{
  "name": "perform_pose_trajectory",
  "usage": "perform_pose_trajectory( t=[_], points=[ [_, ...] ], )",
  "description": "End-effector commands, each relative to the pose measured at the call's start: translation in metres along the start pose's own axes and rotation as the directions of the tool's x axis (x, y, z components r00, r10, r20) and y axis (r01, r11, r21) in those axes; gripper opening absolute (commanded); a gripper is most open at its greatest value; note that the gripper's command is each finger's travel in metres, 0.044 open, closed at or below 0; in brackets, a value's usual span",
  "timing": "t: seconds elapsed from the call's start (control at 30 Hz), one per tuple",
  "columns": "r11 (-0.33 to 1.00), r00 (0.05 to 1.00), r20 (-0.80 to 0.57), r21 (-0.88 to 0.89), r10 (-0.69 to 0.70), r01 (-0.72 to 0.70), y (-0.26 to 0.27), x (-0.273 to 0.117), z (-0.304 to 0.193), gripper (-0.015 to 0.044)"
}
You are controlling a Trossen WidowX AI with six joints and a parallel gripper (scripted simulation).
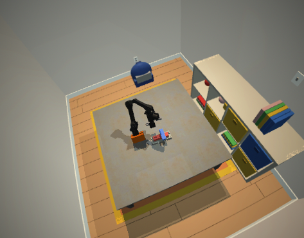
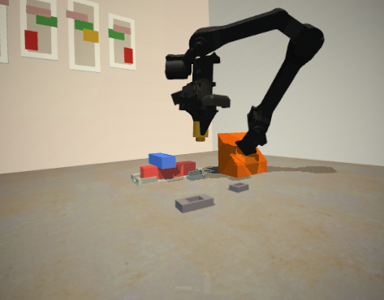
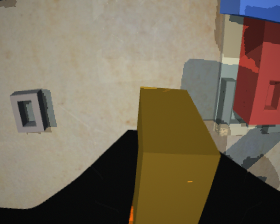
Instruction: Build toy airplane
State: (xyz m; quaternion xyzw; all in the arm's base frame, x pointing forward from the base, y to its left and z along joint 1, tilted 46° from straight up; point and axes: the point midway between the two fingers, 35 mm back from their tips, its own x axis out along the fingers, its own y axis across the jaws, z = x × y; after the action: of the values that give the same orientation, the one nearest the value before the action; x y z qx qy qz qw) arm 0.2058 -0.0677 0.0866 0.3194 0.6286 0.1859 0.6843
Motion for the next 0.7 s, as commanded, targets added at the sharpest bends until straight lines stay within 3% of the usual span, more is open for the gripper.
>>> perform_pose_trajectory(
  t=[0.0, 0.67],
  points=[
    [1.000, 1.000, -0.002, -0.010, -0.002, 0.002, -0.014, 0.002, 0.003, 0.0000],
    [0.999, 0.999, -0.025, -0.024, 0.020, -0.021, -0.077, 0.024, 0.004, 0.0000]
  ],
)
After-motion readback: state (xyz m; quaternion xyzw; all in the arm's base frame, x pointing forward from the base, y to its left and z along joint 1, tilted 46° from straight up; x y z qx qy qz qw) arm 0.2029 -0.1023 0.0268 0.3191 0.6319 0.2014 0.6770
